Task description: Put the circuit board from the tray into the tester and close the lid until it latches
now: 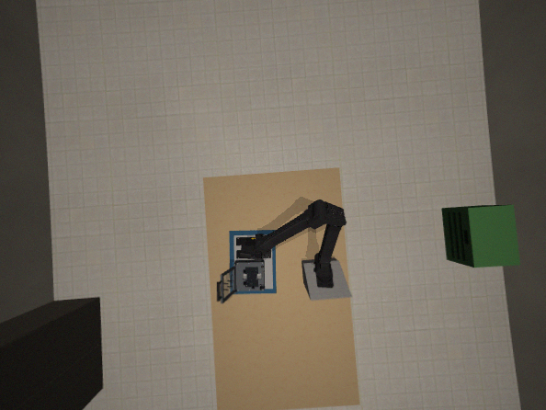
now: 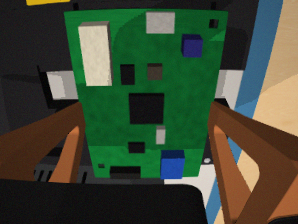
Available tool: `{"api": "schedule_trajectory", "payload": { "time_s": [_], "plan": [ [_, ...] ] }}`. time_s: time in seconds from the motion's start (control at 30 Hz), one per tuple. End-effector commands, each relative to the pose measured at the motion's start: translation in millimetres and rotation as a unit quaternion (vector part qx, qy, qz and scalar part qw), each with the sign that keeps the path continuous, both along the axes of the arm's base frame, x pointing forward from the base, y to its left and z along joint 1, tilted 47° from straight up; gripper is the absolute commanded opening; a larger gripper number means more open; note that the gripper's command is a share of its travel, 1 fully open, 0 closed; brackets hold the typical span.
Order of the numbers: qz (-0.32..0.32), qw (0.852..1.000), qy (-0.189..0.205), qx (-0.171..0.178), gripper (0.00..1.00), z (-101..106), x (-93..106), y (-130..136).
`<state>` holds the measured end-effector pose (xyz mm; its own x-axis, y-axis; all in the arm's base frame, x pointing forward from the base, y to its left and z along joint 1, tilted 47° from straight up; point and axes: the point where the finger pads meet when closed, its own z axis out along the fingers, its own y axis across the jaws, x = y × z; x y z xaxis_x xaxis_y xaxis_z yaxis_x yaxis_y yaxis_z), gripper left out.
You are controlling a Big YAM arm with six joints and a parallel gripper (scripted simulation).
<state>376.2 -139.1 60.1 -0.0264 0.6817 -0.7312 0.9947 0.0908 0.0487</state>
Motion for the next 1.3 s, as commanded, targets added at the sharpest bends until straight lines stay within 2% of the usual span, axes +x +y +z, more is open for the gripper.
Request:
{"api": "schedule_trajectory", "payload": {
  "time_s": [0.0,0.33,0.8,1.27],
  "plan": [
    [0.011,1.0,-0.019,-0.002,0.72,13.3,16.6,10.9],
    [0.01,1.0,-0.024,-0.002,0.72,23.0,16.3,16.9],
    [0.01,1.0,-0.027,-0.001,0.72,50.4,12.1,44.1],
    [0.01,1.0,-0.028,0.001,0.72,66.3,9.6,61.5]
  ]
}}
